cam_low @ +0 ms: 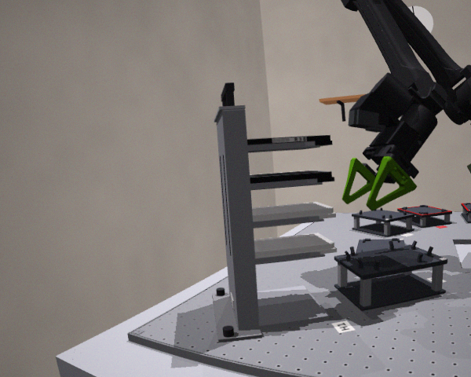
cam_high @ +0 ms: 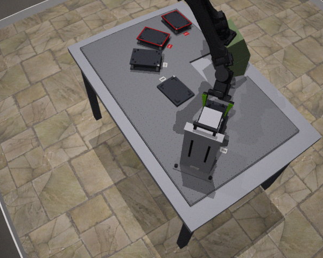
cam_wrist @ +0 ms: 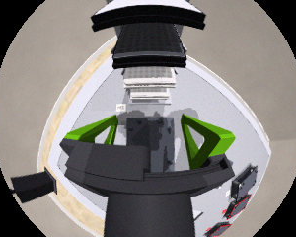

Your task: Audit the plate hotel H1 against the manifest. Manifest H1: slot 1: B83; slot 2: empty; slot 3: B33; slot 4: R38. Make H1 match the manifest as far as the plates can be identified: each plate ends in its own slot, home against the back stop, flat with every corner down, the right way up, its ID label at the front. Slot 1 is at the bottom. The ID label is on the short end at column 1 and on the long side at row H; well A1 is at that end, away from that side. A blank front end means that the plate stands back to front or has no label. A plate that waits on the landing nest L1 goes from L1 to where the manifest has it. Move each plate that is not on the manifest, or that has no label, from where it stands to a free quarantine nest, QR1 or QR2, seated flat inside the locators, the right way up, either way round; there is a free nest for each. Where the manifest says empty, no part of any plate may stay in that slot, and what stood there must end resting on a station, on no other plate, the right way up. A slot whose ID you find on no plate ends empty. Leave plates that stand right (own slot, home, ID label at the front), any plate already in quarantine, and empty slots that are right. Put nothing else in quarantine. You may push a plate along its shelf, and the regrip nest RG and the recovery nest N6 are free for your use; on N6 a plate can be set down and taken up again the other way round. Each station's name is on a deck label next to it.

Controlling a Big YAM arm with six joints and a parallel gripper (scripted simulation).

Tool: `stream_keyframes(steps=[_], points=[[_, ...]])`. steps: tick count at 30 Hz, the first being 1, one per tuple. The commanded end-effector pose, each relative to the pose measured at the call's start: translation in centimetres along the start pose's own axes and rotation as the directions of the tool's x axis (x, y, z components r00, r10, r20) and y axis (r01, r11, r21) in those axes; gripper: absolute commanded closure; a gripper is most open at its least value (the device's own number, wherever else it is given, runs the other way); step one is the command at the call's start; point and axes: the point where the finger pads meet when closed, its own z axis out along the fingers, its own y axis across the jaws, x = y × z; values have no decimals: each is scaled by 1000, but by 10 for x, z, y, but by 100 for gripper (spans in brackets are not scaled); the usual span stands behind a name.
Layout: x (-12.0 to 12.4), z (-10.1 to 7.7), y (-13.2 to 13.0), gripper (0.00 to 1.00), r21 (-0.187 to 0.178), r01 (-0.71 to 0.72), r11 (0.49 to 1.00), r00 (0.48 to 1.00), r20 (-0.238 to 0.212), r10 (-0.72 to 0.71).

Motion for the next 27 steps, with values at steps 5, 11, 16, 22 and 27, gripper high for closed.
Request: stream_keyframes(steps=[5, 11, 16, 22, 27], points=[[-9, 2, 1, 0, 0, -2, 1000, 1000, 18, 2], [-9, 2, 1, 0, 0, -2, 1000, 1000, 18, 2], [-9, 2, 1, 0, 0, -2, 1000, 1000, 18, 2], [-9, 2, 1, 0, 0, -2, 1000, 1000, 18, 2], [5, -8, 6, 0, -11, 20, 1000, 1000, 12, -20]])
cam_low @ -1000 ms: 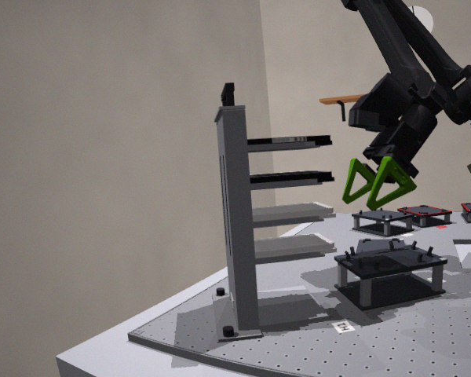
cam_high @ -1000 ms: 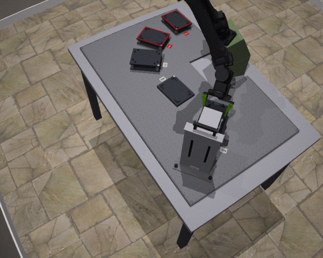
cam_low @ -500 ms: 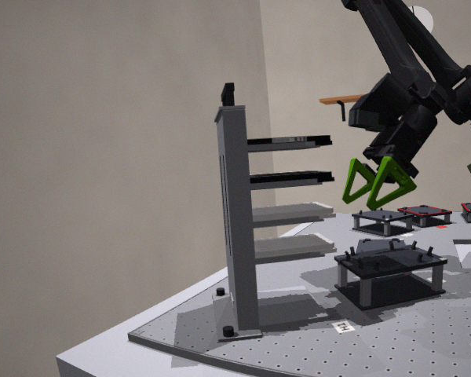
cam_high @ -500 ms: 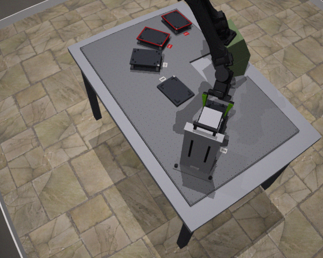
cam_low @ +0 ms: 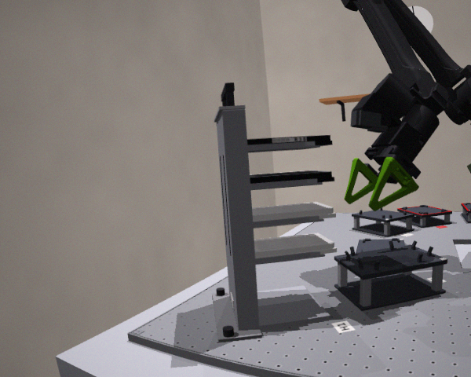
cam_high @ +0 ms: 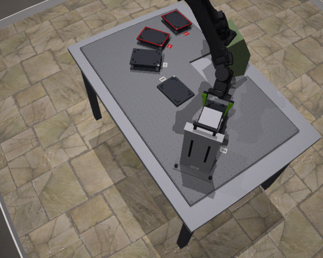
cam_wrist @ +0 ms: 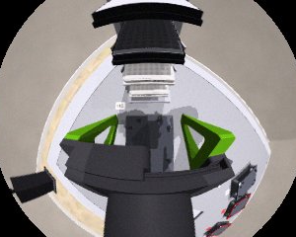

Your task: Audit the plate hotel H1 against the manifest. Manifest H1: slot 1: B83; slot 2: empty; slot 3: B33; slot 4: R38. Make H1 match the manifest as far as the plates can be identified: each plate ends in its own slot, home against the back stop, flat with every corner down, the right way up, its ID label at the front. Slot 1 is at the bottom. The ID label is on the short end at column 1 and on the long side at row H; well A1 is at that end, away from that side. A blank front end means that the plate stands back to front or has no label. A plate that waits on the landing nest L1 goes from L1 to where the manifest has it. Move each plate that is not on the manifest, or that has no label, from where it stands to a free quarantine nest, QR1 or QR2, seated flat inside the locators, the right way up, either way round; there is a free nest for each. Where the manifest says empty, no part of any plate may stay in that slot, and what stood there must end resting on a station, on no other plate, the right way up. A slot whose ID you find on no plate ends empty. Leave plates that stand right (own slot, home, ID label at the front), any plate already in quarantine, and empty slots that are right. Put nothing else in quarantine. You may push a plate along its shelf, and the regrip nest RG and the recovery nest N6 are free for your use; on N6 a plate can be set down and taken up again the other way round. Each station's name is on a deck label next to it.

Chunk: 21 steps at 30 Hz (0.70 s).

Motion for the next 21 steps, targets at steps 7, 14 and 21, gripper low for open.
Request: stream_keyframes(steps=[7, 14, 21], points=[[9, -13, 6, 0, -12, -5, 1000, 1000, 14, 6], [7, -5, -1, 0, 5, -27, 1000, 999, 23, 27], [21, 0, -2, 0, 5, -1, 1000, 1000, 16, 1]])
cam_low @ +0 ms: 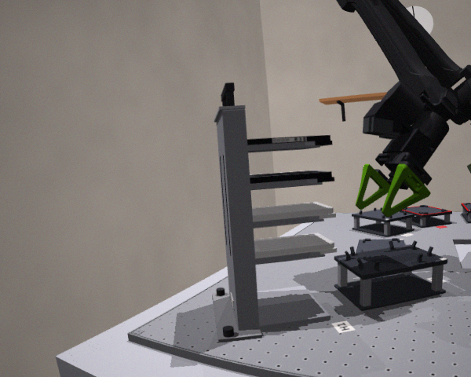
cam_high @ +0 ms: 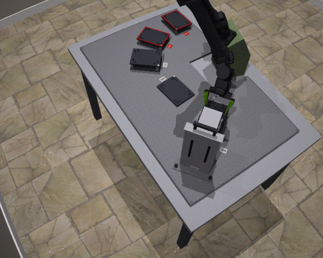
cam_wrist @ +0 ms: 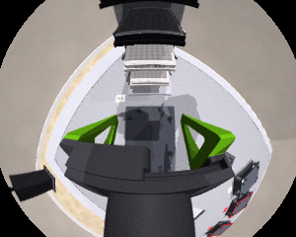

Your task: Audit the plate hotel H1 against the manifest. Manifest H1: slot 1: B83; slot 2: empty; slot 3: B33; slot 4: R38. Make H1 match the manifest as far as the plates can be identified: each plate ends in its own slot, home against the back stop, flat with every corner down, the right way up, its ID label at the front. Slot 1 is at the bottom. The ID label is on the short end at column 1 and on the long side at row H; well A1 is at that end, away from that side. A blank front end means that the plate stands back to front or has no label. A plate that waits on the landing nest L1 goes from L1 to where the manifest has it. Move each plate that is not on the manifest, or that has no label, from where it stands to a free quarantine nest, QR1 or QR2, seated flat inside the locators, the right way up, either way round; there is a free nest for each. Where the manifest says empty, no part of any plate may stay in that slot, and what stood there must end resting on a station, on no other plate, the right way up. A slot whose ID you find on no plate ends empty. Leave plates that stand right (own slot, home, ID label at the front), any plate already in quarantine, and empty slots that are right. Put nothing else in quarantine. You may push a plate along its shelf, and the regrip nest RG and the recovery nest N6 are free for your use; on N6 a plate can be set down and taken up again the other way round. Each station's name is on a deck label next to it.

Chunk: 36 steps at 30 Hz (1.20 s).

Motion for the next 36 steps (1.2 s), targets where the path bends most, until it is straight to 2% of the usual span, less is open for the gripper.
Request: stream_keyframes(steps=[1, 23, 25, 26, 31, 36], points=[[-2, 8, -3, 0, 11, -5, 1000, 1000, 20, 4], [26, 28, -3, 0, 11, -1, 1000, 1000, 16, 1], [26, 28, -3, 0, 11, -1, 1000, 1000, 16, 1], [16, 28, -5, 0, 13, -8, 1000, 999, 31, 8], [19, 36, -4, 0, 9, 5, 1000, 1000, 5, -5], [8, 42, -6, 0, 12, -2, 1000, 1000, 17, 1]])
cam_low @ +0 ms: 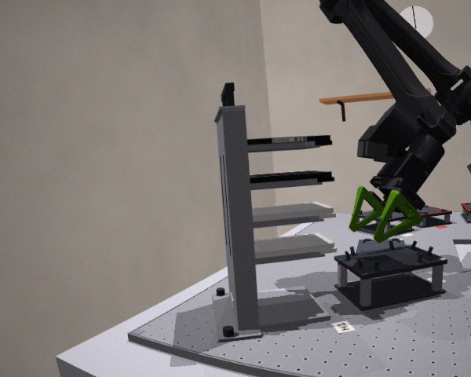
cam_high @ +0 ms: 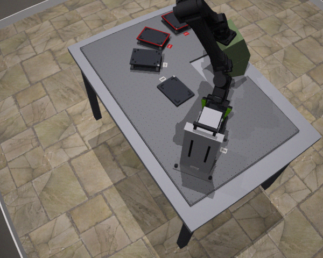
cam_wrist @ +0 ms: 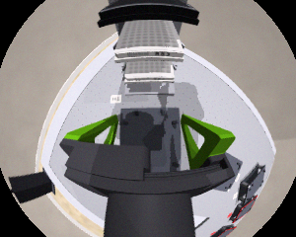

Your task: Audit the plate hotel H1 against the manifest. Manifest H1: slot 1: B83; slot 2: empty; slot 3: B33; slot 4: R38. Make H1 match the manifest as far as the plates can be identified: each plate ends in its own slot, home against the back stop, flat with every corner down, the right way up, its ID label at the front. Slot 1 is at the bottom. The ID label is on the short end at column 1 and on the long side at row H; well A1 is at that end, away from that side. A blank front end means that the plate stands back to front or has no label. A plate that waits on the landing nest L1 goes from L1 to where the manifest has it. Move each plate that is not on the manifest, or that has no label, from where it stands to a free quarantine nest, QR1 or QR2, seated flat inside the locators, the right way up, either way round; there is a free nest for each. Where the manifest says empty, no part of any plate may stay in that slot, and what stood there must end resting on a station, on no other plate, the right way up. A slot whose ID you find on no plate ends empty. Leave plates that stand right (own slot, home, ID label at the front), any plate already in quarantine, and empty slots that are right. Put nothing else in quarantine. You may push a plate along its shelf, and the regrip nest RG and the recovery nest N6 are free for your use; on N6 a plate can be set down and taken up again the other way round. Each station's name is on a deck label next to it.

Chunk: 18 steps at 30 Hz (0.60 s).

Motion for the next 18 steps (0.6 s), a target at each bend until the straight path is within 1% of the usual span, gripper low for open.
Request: stream_keyframes(steps=[1, 2, 4, 7, 9, 10, 18], points=[[-7, 6, -5, 0, 8, 10, 1000, 1000, 2, -10], [-6, 8, -4, 0, 8, 12, 1000, 1000, -2, -12], [-12, 10, -5, 0, 9, 8, 1000, 1000, 6, -8], [-12, 10, -5, 0, 8, 10, 1000, 1000, 3, -10], [-14, 14, -5, 0, 9, 9, 1000, 1000, 4, -9], [-13, 10, 1, 0, -1, 4, 1000, 1000, 9, -4], [-13, 10, 1, 0, -1, 4, 1000, 1000, 9, -4]])
